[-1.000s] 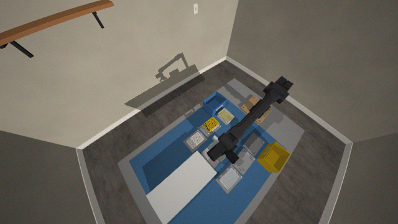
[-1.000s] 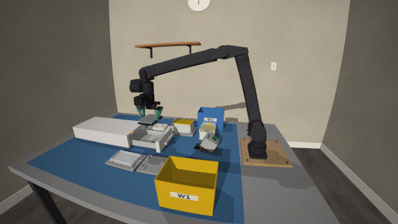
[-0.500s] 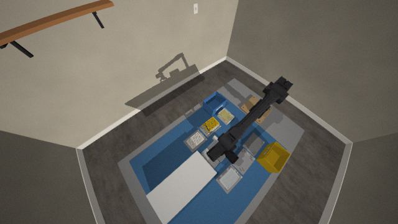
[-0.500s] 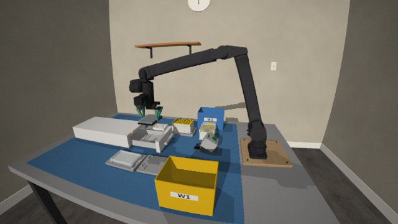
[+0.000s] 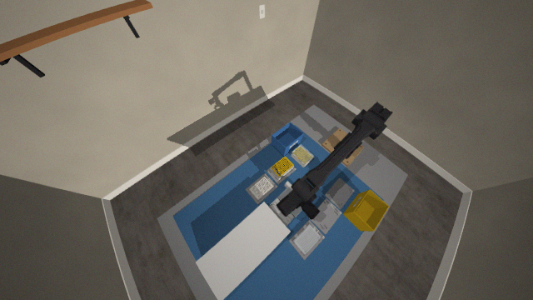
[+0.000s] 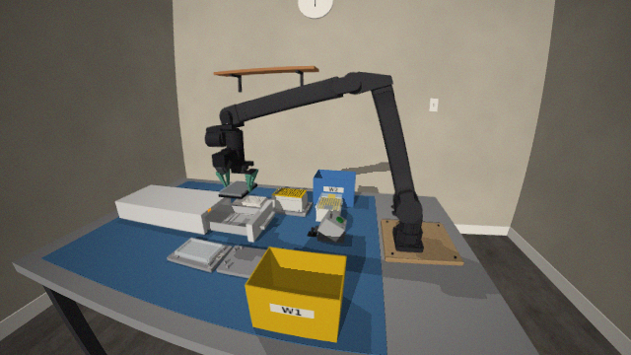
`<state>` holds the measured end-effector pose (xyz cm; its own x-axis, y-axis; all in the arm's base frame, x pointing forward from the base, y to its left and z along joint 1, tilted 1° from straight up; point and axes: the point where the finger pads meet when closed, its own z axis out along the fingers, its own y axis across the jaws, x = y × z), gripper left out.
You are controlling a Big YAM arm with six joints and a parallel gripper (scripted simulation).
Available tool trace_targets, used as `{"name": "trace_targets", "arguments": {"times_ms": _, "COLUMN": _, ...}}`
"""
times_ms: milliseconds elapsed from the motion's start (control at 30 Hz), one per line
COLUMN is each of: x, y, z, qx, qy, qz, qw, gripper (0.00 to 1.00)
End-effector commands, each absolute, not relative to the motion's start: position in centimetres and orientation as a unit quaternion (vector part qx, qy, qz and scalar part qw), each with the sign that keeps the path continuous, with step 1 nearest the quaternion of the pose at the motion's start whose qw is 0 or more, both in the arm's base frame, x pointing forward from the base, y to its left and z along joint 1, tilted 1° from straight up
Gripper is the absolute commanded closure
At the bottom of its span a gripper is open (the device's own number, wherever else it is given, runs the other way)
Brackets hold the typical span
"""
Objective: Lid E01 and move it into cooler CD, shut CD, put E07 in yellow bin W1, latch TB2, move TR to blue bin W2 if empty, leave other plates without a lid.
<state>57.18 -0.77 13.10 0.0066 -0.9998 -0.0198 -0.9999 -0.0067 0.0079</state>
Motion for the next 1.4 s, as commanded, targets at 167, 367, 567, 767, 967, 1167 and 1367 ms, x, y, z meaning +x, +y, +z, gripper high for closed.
{"name": "trace_targets", "arguments": {"times_ms": 167, "x": 58.3, "y": -1.0, "z": 15.4, "qx": -0.712, "qy": 0.702, "qz": -0.009, "qw": 0.022, "gripper": 1.0}}
{"name": "trace_targets", "arguments": {"times_ms": 367, "x": 58.3, "y": -1.0, "z": 15.4, "qx": -0.712, "qy": 0.702, "qz": -0.009, "qw": 0.022, "gripper": 1.0}}
{"name": "trace_targets", "arguments": {"times_ms": 567, "x": 58.3, "y": -1.0, "z": 15.4, "qx": -0.712, "qy": 0.702, "qz": -0.009, "qw": 0.022, "gripper": 1.0}}
{"name": "trace_targets", "arguments": {"times_ms": 767, "x": 57.5, "y": -1.6, "z": 14.4, "qx": -0.712, "qy": 0.702, "qz": -0.003, "qw": 0.016, "gripper": 1.0}}
{"name": "trace_targets", "arguments": {"times_ms": 967, "x": 57.9, "y": -1.2, "z": 12.4, "qx": -0.714, "qy": 0.7, "qz": 0.003, "qw": 0.011, "gripper": 1.0}}
{"name": "trace_targets", "arguments": {"times_ms": 1167, "x": 57.8, "y": -1.0, "z": 11.5, "qx": -0.715, "qy": 0.699, "qz": 0.003, "qw": 0.01, "gripper": 1.0}}
{"name": "trace_targets", "arguments": {"times_ms": 1367, "x": 57.9, "y": -0.9, "z": 11.2, "qx": -0.716, "qy": 0.698, "qz": 0.002, "qw": 0.012, "gripper": 1.0}}
